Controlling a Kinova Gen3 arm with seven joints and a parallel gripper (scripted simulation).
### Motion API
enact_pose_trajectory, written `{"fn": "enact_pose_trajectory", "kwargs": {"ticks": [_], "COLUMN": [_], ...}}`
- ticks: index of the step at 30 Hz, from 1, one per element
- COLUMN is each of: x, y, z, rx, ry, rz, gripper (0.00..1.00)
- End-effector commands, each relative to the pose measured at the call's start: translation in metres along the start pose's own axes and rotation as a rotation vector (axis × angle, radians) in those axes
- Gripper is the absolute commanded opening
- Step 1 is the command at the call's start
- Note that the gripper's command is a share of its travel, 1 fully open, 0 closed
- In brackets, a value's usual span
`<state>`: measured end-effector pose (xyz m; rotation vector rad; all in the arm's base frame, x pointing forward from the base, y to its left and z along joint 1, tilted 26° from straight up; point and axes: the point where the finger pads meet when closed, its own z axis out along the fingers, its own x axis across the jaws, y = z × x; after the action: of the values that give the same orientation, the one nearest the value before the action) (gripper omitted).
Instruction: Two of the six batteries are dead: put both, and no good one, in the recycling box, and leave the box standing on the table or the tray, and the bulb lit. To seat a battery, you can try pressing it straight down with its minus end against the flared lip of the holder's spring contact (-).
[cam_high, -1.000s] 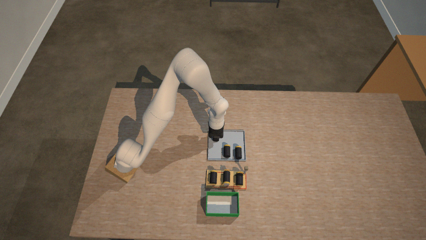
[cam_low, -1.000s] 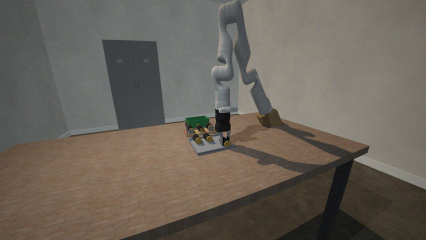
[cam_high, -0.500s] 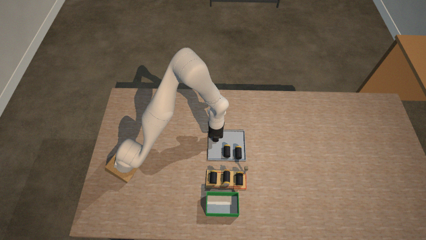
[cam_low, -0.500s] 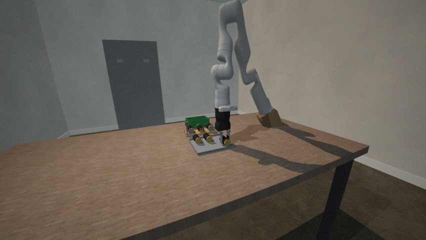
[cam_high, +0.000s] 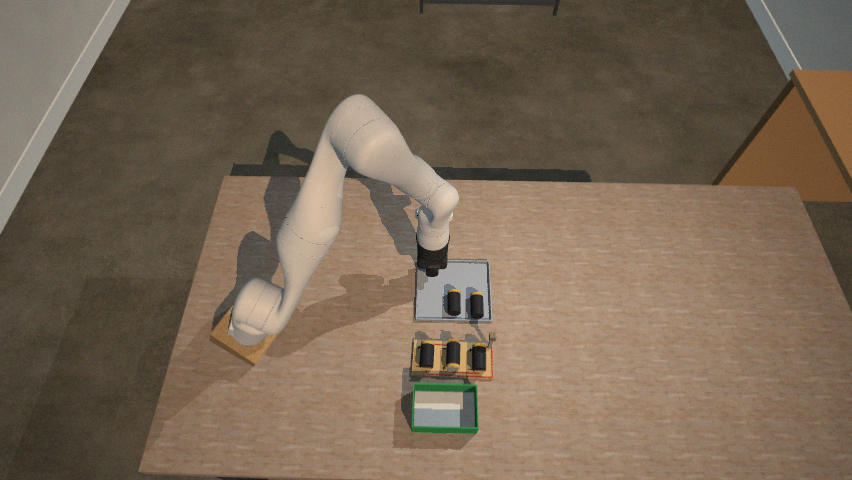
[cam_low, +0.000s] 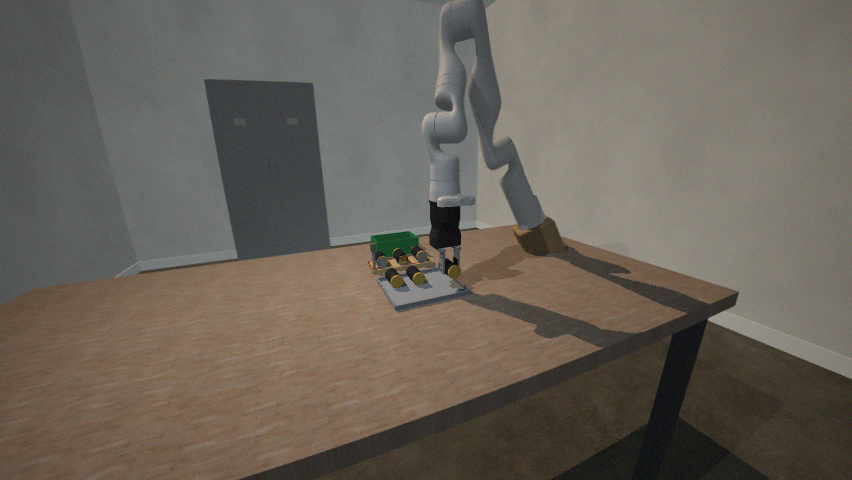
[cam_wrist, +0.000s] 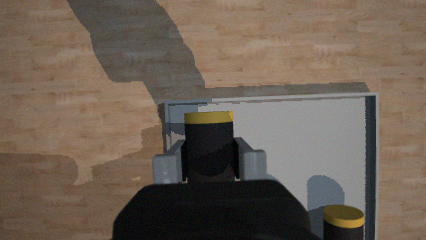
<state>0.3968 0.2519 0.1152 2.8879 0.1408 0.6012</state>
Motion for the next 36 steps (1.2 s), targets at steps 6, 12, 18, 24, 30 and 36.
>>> {"fn": "enact_pose_trajectory", "kwargs": {"ticks": [6,12,18,24,30,36], "x": [0.0,0.0,0.0,0.0,0.0,0.0], "y": [-0.003,-0.003,-0.002,-0.002,-0.002,-0.002], "z": [-0.006,-0.031,-0.068,-0.084,-0.089,-0.089], "rx": [0.007,0.007,0.007,0.007,0.007,0.007], "ry": [0.003,0.003,0.003,0.003,0.003,0.003], "rz": [-0.002,-0.002,-0.002,-0.002,-0.002,-0.002], "gripper": [0.57,0.57,0.57,0.57,0.57,0.57]}}
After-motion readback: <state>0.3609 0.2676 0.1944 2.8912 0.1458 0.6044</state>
